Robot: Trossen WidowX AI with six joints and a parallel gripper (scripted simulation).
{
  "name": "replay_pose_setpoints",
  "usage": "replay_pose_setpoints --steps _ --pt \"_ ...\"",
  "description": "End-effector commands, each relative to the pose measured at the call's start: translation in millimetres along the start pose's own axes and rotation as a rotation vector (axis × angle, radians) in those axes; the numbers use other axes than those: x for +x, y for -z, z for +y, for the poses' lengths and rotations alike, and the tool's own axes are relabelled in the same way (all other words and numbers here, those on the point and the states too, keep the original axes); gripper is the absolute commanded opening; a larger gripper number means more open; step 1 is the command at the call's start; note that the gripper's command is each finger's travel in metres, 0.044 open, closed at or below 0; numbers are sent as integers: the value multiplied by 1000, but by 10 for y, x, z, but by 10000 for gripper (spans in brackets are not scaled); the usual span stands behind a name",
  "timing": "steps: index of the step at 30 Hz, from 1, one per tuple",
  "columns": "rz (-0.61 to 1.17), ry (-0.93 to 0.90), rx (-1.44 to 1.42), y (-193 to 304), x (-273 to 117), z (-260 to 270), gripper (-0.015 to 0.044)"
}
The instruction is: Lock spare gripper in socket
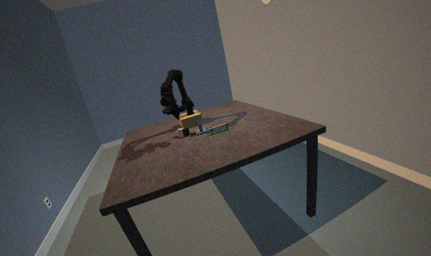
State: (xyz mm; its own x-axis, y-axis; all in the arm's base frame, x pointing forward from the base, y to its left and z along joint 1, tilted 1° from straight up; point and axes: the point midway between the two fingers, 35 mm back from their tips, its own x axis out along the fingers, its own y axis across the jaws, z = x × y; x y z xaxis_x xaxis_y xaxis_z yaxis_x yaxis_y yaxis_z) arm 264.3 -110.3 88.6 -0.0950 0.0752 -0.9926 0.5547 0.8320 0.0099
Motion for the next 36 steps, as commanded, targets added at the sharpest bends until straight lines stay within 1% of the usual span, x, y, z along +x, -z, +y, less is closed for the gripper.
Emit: replay_pose_setpoints --steps 1,8,23,36 --pt "3 3 10 -18 126 -3 0" --pt "3 3 10 -89 629 -8 0" --pt "3 3 10 -119 820 -9 0" --pt "2 3 10 -257 815 -11 0"
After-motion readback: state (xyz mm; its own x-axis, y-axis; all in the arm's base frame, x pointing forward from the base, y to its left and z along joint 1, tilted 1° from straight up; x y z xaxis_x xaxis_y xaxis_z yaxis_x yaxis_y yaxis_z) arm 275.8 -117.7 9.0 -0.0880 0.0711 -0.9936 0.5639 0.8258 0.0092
